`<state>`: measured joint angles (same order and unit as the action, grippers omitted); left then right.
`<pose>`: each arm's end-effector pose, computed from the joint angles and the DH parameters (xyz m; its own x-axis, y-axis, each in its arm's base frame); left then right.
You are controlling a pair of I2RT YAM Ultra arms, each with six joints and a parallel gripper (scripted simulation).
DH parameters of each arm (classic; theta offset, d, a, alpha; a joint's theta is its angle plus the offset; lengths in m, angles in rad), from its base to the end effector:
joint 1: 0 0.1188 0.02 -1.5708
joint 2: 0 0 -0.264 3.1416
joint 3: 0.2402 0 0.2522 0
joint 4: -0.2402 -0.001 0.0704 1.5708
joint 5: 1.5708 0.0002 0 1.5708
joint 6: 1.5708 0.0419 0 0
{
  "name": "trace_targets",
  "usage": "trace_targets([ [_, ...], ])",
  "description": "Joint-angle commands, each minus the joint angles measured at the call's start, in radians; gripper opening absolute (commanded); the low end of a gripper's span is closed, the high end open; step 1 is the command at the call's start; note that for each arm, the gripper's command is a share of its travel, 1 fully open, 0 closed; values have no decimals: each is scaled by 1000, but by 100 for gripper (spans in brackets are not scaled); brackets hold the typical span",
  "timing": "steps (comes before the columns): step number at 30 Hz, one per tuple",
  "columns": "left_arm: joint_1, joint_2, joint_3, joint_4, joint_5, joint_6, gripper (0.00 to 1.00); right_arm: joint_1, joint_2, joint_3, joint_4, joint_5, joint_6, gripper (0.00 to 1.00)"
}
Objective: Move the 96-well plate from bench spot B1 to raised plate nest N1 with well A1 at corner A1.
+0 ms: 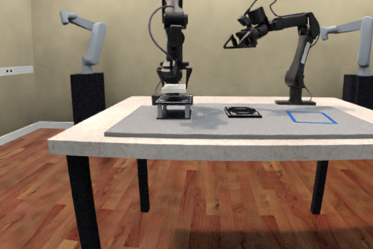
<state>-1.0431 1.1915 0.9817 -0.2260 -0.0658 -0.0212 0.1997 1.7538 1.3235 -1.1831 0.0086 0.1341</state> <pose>0.1422 -0.2365 0.3242 -0.2301 0.3529 -0.9069 0.8274 0.5615 0.0085 0.3044 0.0623 0.2185 -0.9970 -0.0654 0.0411 -0.0660 0.9977 -0.0142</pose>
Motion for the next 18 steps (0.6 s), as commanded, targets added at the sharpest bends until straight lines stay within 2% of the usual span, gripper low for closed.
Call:
trace_targets([
  [1, 13, -5, 29, 1, 9, 3, 100, -10, -21, 46, -26, 2, -15, 80],
  [3, 13, -5, 29, 1, 9, 3, 100, -11, -18, 66, -41, 2, -16, 80],
  [5, 13, -5, 29, 1, 9, 3, 100, -11, -28, 52, 13, 2, -18, 80],
  [8, 13, -5, 29, 1, 9, 3, 100, -13, -33, -3, 59, 1, -19, 80],
  [18, 13, -5, 29, 1, 9, 3, 100, -13, -35, 5, 62, 1, -17, 80],
])
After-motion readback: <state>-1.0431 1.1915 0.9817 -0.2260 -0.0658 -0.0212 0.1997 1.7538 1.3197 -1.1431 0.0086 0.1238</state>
